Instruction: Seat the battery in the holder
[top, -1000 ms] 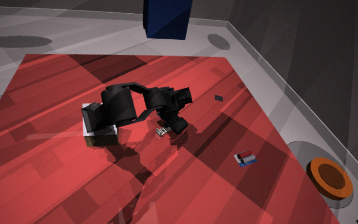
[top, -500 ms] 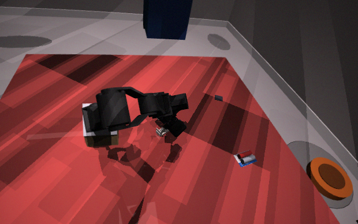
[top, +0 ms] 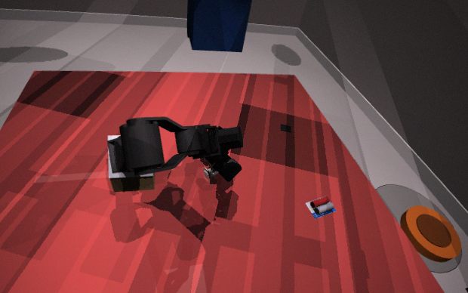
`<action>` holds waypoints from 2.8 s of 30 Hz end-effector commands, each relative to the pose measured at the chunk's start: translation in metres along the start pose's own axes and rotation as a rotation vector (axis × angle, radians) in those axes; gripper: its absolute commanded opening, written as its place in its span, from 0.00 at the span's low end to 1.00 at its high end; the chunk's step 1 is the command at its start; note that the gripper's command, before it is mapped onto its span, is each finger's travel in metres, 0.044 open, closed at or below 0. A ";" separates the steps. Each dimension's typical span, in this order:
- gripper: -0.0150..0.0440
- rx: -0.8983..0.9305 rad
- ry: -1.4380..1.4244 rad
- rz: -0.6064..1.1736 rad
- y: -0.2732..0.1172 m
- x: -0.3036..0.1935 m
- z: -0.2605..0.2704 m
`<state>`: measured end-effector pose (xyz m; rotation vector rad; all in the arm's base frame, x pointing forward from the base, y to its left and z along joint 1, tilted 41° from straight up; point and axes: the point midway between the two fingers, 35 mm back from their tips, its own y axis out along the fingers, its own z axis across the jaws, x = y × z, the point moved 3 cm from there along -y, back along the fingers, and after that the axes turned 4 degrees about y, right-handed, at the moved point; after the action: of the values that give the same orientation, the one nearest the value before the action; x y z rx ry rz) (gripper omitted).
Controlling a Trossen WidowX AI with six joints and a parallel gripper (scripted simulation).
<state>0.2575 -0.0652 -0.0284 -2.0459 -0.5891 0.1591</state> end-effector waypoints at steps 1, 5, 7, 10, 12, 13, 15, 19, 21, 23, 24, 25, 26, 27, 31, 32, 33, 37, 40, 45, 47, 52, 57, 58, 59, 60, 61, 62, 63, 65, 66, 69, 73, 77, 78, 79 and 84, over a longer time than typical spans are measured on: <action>0.37 0.004 -0.005 0.000 -0.002 -0.006 0.001; 0.37 0.003 -0.005 0.000 -0.003 -0.009 0.001; 0.37 0.003 -0.005 0.000 -0.004 -0.011 0.001; 0.37 0.002 -0.005 0.000 -0.005 -0.013 0.001; 0.37 0.002 -0.006 0.001 -0.006 -0.014 0.001; 0.37 0.002 -0.006 0.001 -0.006 -0.014 0.001; 0.37 0.002 -0.006 0.003 -0.006 -0.015 0.001; 0.37 0.001 -0.006 0.006 -0.008 -0.017 0.001; 0.37 0.001 -0.006 0.009 -0.008 -0.018 0.001; 0.37 0.001 -0.006 0.010 -0.008 -0.018 0.001; 0.37 0.001 -0.006 0.012 -0.008 -0.018 0.001; 0.37 0.001 -0.006 0.012 -0.008 -0.018 0.001; 0.37 0.001 -0.006 0.013 -0.008 -0.018 0.001; 0.37 0.001 -0.006 0.015 -0.008 -0.017 0.001; 0.37 0.002 -0.005 0.018 -0.008 -0.017 0.001; 0.37 0.002 -0.005 0.019 -0.008 -0.018 0.002; 0.37 0.002 -0.005 0.019 -0.008 -0.018 0.002; 0.37 0.002 -0.005 0.019 -0.008 -0.018 0.002; 0.37 0.002 -0.005 0.019 -0.008 -0.018 0.002; 0.37 0.000 -0.005 0.020 -0.008 -0.018 0.002; 0.37 0.001 -0.004 0.023 -0.008 -0.017 0.002; 0.37 0.007 0.005 0.049 -0.006 -0.016 0.002; 0.37 0.013 0.011 0.077 -0.004 -0.014 0.002; 0.37 0.014 0.013 0.081 -0.003 -0.013 0.002; 0.37 0.014 0.015 0.085 -0.003 -0.012 0.002; 0.37 0.015 0.018 0.088 -0.002 -0.012 0.002; 0.37 0.016 0.019 0.094 -0.002 -0.011 0.002; 0.37 0.017 0.020 0.100 -0.002 -0.011 0.002; 0.37 0.018 0.022 0.105 -0.001 -0.011 0.001; 0.37 0.021 0.023 0.117 0.000 -0.010 0.002; 0.37 0.022 0.023 0.123 0.000 -0.010 0.002; 0.37 0.024 0.026 0.140 0.001 -0.009 0.002; 0.37 0.028 0.028 0.164 0.002 -0.008 0.002; 0.37 0.031 0.031 0.188 0.004 -0.007 0.002; 0.37 0.031 0.031 0.194 0.004 -0.007 0.002; 0.37 0.032 0.032 0.200 0.004 -0.006 0.002; 0.37 0.035 0.034 0.229 0.005 -0.005 0.002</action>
<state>0.2574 -0.0669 -0.0309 -2.0693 -0.3750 0.2397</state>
